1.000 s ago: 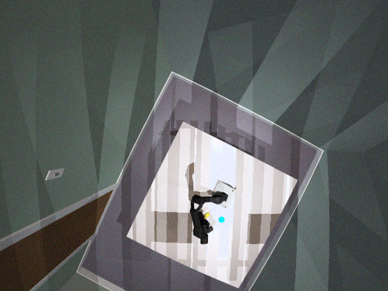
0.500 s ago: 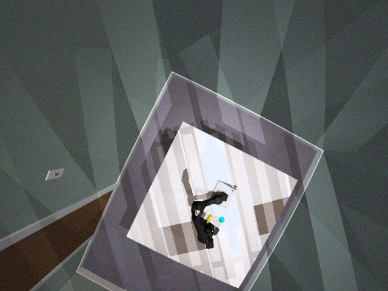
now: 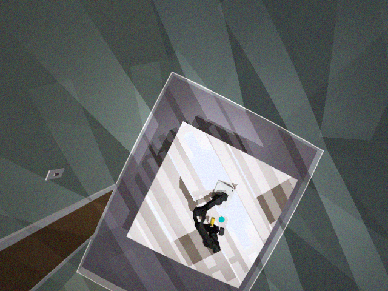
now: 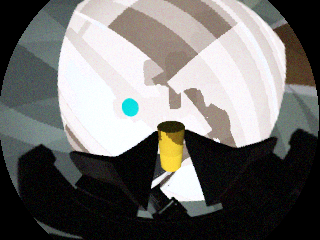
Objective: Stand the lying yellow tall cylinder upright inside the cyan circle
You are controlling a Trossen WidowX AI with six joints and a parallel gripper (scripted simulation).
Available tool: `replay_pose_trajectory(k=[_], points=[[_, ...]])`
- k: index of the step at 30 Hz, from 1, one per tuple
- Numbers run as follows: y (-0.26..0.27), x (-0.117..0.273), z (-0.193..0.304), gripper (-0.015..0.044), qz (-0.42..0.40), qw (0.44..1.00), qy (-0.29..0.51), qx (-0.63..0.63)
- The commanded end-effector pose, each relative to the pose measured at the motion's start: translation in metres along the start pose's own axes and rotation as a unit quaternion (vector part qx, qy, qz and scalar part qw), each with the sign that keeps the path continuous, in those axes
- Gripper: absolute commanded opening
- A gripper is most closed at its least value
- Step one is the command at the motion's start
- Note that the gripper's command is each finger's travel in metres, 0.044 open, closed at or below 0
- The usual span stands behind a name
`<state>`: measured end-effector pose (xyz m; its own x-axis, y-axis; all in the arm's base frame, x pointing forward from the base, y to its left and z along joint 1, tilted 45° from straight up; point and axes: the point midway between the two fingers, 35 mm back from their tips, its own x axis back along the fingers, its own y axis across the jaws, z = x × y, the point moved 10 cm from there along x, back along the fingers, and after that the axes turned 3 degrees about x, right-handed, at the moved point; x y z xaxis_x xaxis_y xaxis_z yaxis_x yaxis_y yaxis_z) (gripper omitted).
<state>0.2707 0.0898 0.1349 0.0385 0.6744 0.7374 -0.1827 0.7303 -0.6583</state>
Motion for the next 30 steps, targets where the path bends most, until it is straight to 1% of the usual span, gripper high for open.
replay_pose_trajectory(k=[1,15,30], points=[[0.012,0.003,-0.006,0.0105,-0.003,0.999,-0.005,0.047],[0.058,0.002,-0.017,0.0105,0.002,0.976,-0.002,0.219],[0.11,-0.003,-0.021,0.0105,0.01,0.918,0.005,0.396]])
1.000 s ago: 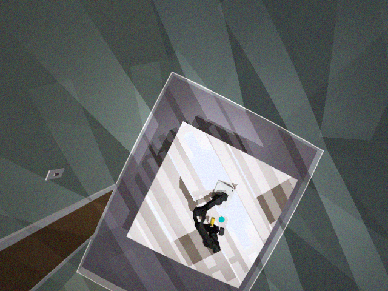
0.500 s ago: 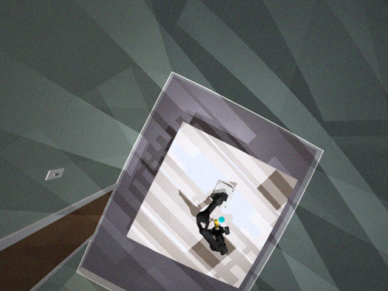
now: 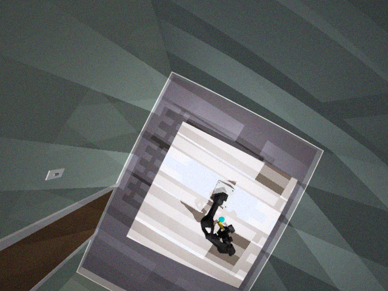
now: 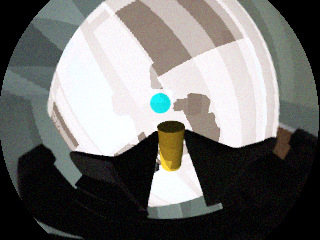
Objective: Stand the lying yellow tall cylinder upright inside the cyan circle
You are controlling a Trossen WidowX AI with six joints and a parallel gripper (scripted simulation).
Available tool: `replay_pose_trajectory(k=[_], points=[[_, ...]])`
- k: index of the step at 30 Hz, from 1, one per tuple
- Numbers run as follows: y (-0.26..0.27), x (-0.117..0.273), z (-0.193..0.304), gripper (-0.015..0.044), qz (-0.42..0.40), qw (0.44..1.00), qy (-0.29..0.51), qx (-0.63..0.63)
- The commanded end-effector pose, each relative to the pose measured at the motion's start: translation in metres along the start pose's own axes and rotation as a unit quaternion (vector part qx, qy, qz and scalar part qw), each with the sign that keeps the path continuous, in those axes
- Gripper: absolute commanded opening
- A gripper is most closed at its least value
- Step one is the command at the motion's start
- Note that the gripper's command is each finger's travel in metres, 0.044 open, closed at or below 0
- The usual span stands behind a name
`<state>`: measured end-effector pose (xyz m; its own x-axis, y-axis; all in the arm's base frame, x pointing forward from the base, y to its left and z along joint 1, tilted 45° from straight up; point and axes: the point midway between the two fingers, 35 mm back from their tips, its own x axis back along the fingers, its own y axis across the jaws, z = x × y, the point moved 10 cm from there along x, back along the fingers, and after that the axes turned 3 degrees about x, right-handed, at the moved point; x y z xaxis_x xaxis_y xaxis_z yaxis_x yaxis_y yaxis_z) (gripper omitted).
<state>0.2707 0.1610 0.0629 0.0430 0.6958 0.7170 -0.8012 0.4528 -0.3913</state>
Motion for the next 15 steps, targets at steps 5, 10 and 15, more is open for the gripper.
replay_pose_trajectory(k=[5,10,15], points=[[0.0177,0.0006,-0.0185,0.0105,0.004,0.996,-0.002,0.087],[0.0179,0.0,-0.0186,0.0105,0.002,0.996,-0.003,0.089],[0.016,-0.0039,-0.0166,0.0105,-0.013,0.996,-0.014,0.087]])
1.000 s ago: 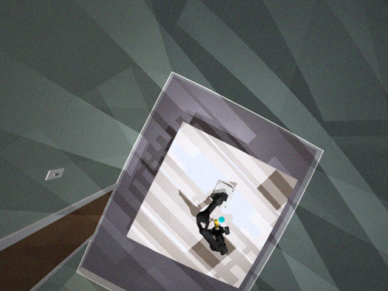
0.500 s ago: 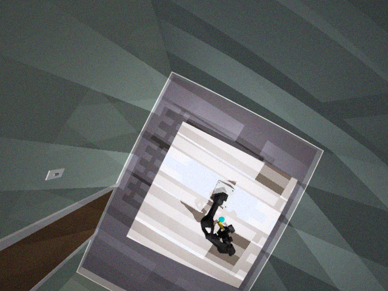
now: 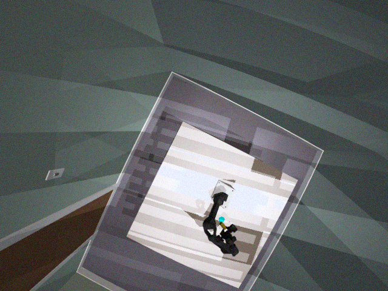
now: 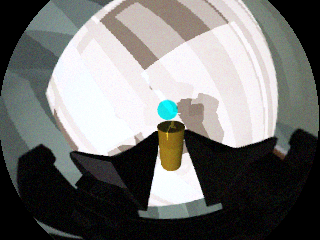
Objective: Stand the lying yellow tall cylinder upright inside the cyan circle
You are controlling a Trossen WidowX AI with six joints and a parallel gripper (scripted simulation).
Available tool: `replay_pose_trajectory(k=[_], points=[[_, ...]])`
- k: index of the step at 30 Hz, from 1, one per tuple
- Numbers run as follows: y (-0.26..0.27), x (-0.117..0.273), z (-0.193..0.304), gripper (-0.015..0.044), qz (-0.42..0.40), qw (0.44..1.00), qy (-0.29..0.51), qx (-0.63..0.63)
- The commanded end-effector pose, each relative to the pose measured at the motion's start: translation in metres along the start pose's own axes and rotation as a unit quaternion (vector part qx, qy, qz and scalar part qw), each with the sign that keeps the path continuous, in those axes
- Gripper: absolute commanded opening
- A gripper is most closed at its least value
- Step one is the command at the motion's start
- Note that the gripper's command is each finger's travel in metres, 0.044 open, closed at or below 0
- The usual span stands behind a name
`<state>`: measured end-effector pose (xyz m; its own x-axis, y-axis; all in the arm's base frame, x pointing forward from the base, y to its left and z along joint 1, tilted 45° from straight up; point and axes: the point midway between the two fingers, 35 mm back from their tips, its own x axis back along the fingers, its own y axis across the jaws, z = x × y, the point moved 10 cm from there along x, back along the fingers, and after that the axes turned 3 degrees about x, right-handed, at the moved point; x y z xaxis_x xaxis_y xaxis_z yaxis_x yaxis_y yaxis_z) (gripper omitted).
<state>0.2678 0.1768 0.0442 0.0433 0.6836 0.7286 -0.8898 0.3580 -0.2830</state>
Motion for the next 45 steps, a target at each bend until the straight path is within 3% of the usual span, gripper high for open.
replay_pose_trajectory(k=[1,45], points=[[-0.001,-0.002,0.002,0.0105,-0.01,1.0,-0.01,0.002],[-0.011,-0.033,0.024,0.0105,-0.109,0.985,-0.136,-0.01]])
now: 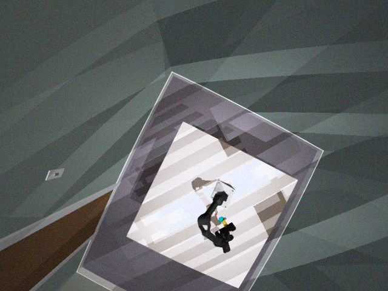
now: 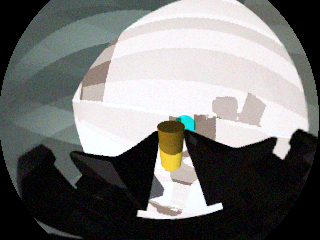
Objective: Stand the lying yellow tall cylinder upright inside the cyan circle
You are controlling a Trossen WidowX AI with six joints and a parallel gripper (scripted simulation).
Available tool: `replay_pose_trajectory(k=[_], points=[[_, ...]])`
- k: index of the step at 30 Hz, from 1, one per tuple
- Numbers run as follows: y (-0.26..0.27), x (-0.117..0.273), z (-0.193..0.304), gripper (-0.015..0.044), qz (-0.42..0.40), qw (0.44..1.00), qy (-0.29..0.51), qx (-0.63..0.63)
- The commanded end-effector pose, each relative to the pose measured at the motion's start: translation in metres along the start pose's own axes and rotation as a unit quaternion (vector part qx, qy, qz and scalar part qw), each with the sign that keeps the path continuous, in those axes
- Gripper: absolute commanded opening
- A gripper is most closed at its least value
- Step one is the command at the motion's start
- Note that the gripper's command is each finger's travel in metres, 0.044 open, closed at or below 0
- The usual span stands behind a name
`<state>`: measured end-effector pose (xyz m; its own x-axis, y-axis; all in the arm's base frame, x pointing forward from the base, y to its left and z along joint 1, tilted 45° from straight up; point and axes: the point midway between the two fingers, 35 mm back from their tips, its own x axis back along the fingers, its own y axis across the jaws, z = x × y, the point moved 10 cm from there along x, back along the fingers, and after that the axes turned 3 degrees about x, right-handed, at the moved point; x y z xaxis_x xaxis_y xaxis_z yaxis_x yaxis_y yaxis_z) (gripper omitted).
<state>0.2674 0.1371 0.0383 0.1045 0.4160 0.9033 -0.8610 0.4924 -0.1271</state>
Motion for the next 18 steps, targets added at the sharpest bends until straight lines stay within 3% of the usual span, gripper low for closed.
replay_pose_trajectory(k=[1,18], points=[[0.0,-0.002,0.003,0.0105,-0.008,1.0,-0.013,0.004],[-0.005,-0.009,0.015,0.0105,-0.034,0.997,-0.069,0.003]])
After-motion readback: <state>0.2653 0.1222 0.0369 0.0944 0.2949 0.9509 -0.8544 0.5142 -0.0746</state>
